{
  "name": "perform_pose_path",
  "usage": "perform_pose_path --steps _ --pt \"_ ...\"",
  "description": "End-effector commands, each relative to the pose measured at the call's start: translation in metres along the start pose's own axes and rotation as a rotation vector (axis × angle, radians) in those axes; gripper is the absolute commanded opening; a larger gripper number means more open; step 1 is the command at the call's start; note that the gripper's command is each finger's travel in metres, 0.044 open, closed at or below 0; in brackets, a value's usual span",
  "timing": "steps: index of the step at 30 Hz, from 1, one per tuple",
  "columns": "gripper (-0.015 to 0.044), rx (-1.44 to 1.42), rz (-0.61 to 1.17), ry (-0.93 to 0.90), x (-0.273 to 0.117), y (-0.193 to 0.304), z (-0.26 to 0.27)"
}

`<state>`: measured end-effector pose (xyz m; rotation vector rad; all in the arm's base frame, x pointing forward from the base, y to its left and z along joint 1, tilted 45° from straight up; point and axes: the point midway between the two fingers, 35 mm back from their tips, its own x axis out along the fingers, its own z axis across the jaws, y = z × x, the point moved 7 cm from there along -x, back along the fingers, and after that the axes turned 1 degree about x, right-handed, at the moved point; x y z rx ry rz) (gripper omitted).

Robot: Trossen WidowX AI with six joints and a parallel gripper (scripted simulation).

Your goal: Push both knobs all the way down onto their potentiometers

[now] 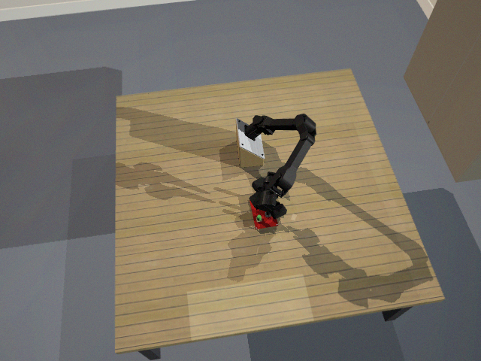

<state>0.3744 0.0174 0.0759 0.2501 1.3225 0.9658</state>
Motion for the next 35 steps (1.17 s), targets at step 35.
perform_pose_path --steps 35 --pt "0.044 0.01 -0.007 0.005 -0.023 0.035 -0.151"
